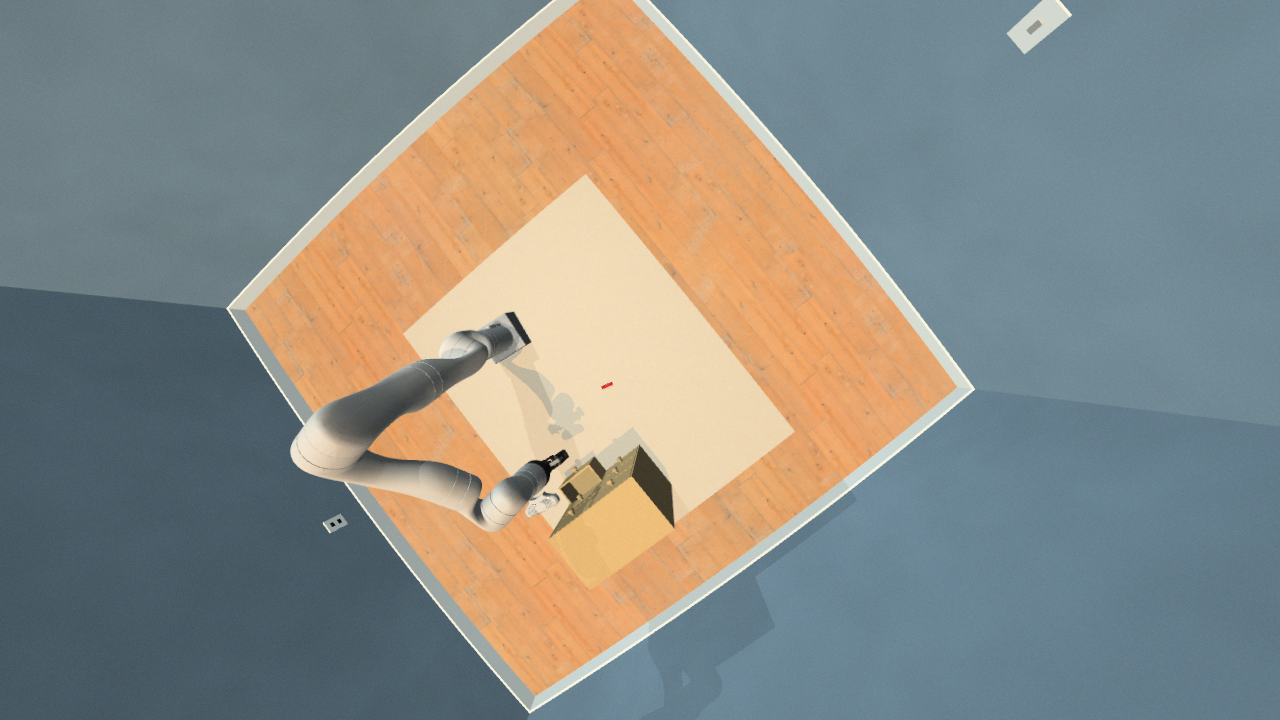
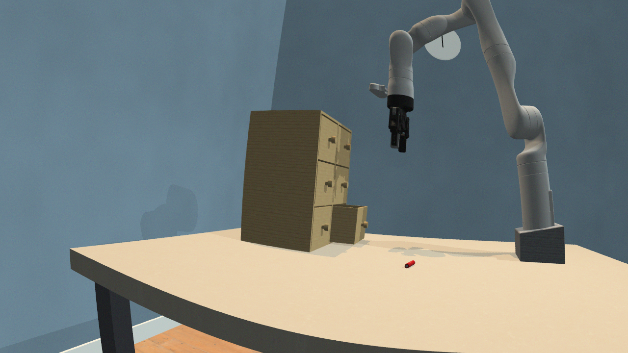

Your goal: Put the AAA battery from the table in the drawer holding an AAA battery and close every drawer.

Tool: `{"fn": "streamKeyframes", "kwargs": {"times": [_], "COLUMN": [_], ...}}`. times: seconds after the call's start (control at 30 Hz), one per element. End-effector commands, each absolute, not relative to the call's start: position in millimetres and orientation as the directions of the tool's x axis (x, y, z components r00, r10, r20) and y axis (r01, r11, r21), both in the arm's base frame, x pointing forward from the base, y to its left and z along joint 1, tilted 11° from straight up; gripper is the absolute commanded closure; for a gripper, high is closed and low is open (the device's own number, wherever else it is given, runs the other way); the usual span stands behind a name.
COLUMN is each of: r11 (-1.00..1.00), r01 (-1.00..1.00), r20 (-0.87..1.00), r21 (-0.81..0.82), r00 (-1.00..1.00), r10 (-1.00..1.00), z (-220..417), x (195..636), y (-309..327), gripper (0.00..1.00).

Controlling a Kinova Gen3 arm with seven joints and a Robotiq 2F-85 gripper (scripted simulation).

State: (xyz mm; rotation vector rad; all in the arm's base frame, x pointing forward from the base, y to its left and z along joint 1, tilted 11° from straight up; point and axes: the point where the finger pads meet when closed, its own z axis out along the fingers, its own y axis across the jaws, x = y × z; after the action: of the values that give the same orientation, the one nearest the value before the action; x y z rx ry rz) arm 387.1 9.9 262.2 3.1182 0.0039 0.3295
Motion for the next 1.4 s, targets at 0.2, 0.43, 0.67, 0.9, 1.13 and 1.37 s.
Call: {"fn": "streamKeyframes", "kwargs": {"times": [0.2, 0.43, 0.67, 0.9, 1.13, 1.37], "r11": [-0.998, -0.992, -0.979, -0.965, -0.937, -0.913], "r01": [-0.06, -0.12, -0.198, -0.257, -0.341, -0.399], "r20": [0.218, 0.222, 0.226, 0.228, 0.23, 0.23], "r21": [-0.011, -0.023, -0.039, -0.052, -0.07, -0.083], "r00": [0.974, 0.967, 0.953, 0.938, 0.909, 0.884], "r10": [-0.061, -0.122, -0.202, -0.262, -0.348, -0.408], "z": [256, 251, 243, 238, 230, 224], "x": [399, 407, 418, 426, 438, 446], "y": [14, 15, 16, 17, 18, 19], "gripper": [0.0, 0.0, 0.0, 0.0, 0.0, 0.0]}}
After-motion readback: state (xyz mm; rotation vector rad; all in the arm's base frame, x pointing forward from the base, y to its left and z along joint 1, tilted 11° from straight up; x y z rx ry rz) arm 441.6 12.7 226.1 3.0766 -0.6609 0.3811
